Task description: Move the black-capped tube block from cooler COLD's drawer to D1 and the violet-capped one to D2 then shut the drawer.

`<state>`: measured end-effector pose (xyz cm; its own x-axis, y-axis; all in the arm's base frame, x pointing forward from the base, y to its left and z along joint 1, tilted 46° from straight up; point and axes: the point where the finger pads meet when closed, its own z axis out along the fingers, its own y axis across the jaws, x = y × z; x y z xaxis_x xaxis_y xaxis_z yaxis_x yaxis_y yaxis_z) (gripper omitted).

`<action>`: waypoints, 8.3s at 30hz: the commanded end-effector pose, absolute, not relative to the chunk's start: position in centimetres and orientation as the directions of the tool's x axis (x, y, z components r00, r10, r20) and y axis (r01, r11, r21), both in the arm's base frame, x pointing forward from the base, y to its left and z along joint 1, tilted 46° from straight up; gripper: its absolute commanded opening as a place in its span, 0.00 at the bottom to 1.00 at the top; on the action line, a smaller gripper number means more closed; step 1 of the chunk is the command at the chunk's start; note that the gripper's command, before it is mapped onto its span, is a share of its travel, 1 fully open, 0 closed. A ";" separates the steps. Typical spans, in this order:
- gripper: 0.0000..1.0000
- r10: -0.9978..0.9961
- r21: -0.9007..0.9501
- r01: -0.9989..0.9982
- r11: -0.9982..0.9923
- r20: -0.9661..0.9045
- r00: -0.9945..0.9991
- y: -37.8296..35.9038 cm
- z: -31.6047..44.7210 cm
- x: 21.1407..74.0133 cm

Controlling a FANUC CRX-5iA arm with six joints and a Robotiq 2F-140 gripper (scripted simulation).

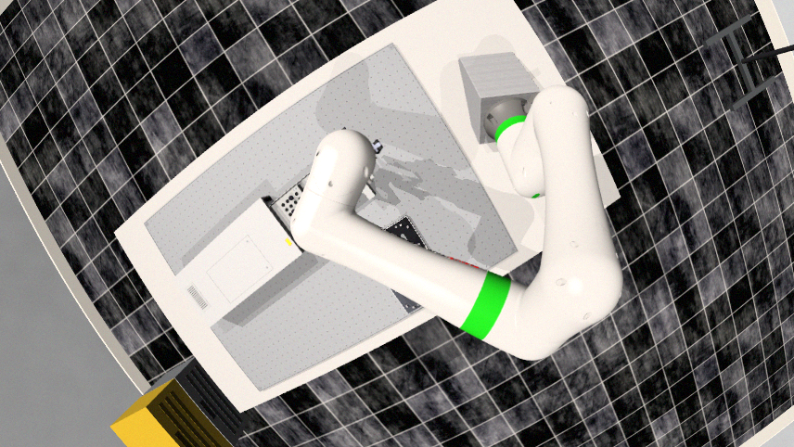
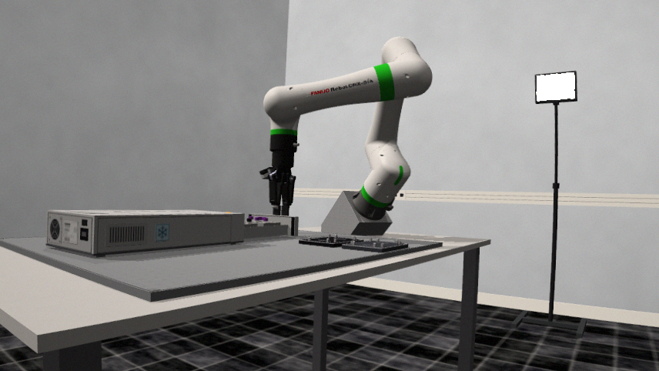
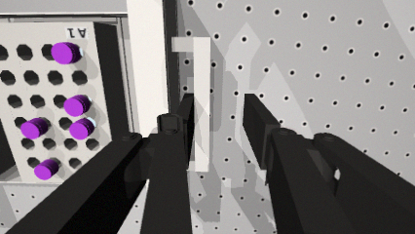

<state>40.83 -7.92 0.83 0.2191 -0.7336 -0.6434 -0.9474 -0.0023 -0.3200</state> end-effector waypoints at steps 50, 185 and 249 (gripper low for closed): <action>0.34 -0.734 -0.321 -0.947 -0.002 -0.642 0.219 -8.0 0.4 39.6; 0.66 -0.735 -0.320 -0.947 -0.002 -0.642 0.219 -15.4 9.1 40.5; 0.66 -0.735 -0.321 -0.947 -0.002 -0.642 0.219 -15.1 11.8 49.5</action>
